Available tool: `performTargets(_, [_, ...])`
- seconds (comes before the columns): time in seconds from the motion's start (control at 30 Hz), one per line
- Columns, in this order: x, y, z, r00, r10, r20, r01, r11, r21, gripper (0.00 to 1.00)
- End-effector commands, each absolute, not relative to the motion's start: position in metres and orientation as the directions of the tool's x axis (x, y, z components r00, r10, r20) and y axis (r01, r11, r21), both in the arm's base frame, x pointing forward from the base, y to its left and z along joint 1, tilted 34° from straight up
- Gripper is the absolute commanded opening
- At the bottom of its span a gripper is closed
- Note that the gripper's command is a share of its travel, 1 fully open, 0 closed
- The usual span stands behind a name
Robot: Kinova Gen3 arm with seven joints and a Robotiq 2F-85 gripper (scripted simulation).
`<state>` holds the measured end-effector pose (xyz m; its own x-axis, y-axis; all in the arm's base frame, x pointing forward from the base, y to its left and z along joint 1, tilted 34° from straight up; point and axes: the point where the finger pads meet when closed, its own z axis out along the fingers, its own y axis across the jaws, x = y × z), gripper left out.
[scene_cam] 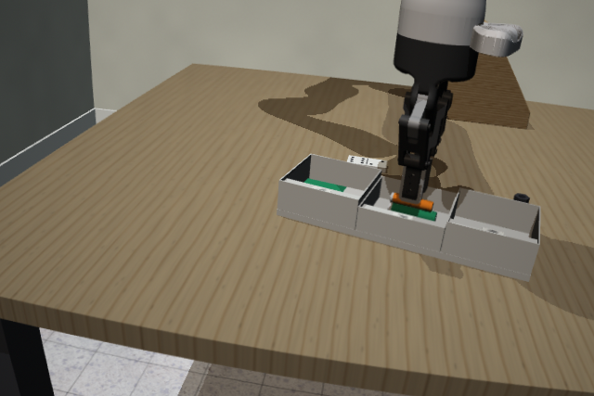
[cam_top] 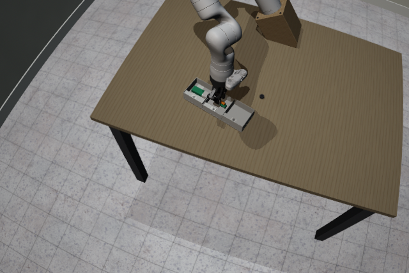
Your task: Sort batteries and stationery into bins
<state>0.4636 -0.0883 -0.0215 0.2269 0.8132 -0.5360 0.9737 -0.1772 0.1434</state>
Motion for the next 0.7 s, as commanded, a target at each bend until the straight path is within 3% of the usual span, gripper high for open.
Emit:
performTargets(0.0, [0.464,-0.088,-0.021,0.227,0.814,-0.535,0.974,-0.176,0.145,0.24])
performTargets(0.67, [0.464,-0.079,-0.008,0.227,0.814,-0.535,0.974,-0.176,0.145,0.24])
